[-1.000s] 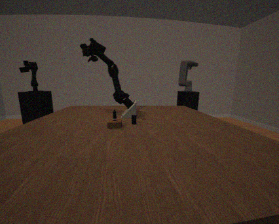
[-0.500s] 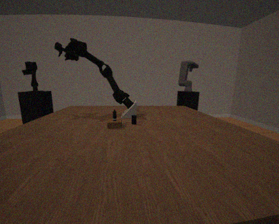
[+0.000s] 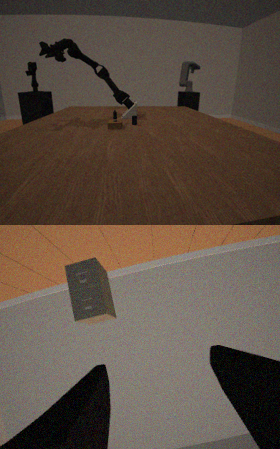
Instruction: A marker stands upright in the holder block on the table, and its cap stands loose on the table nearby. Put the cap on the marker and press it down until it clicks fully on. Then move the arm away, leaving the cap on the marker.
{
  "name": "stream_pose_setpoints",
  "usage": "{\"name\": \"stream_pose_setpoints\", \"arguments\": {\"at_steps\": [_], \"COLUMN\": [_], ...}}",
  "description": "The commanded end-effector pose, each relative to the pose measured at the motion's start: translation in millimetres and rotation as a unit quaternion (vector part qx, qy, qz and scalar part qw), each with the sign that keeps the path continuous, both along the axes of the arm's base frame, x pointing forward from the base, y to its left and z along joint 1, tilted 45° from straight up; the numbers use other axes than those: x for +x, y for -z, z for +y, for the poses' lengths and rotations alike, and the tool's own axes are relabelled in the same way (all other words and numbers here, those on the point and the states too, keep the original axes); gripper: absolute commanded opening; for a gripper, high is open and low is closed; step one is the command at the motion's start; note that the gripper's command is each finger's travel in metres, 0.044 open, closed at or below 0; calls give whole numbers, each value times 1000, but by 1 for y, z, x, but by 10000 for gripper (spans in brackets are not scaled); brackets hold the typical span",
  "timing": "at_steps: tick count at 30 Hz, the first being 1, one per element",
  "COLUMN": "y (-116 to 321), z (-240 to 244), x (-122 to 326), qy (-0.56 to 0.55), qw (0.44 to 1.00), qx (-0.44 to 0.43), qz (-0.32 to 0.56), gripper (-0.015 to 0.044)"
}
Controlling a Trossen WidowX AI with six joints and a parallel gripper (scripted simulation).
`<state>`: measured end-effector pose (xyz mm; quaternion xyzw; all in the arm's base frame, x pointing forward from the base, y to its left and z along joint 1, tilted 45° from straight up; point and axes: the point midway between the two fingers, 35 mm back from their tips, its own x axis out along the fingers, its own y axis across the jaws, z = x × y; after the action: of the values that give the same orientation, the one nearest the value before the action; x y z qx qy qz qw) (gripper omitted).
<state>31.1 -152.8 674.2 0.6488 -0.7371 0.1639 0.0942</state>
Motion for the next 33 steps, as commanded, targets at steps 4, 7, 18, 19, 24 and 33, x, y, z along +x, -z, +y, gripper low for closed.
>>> {"name": "stream_pose_setpoints", "arguments": {"at_steps": [4,7,18,19,24,33], "y": [20,22,90,99,145,265], "z": [-8,-8,11,14,30,81], "x": [95,124,254,265,312,383], "qy": [-40,-46,-127,-134,-167,-230], "qw": [983,971,879,867,804,624], "qx": [4,-21,-59,-61,-67,-89], "qz": [178,233,456,475,566,741], "gripper": [249,249,249,249,249,249]}}
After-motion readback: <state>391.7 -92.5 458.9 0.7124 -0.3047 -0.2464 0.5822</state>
